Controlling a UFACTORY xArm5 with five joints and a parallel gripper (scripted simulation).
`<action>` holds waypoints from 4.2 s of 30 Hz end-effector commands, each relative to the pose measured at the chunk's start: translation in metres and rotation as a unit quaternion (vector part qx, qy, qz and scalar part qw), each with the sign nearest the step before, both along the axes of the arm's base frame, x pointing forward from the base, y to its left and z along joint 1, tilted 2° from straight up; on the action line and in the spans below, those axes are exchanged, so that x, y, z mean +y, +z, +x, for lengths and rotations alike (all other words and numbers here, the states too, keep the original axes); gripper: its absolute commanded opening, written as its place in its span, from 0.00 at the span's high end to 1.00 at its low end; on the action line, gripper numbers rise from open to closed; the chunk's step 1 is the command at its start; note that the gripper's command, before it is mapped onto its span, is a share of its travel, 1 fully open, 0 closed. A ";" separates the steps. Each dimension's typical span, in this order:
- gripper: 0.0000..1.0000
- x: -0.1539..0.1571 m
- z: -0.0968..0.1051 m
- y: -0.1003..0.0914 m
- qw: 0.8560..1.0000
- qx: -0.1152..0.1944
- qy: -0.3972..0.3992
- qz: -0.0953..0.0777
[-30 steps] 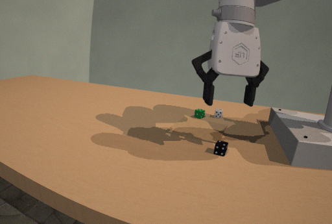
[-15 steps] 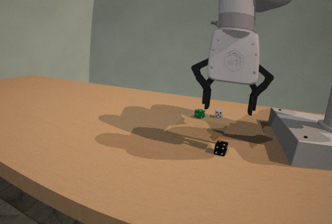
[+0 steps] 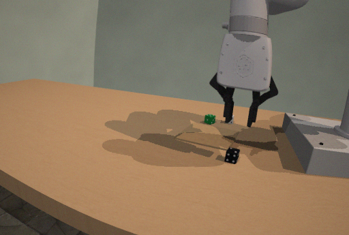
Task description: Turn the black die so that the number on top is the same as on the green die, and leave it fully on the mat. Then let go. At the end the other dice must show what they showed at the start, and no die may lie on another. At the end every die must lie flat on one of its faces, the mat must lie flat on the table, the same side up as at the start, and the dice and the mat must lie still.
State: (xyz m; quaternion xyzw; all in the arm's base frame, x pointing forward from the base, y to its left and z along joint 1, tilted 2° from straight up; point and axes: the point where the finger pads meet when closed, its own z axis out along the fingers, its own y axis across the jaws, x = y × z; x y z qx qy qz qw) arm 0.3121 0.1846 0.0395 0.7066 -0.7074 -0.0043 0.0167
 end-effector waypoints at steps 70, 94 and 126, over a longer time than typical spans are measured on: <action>0.58 0.000 -0.001 -0.040 1.000 -0.001 0.000 0.001; 0.58 0.000 -0.001 -0.051 1.000 -0.001 0.000 0.001; 0.58 0.000 -0.001 -0.051 1.000 -0.001 0.000 0.001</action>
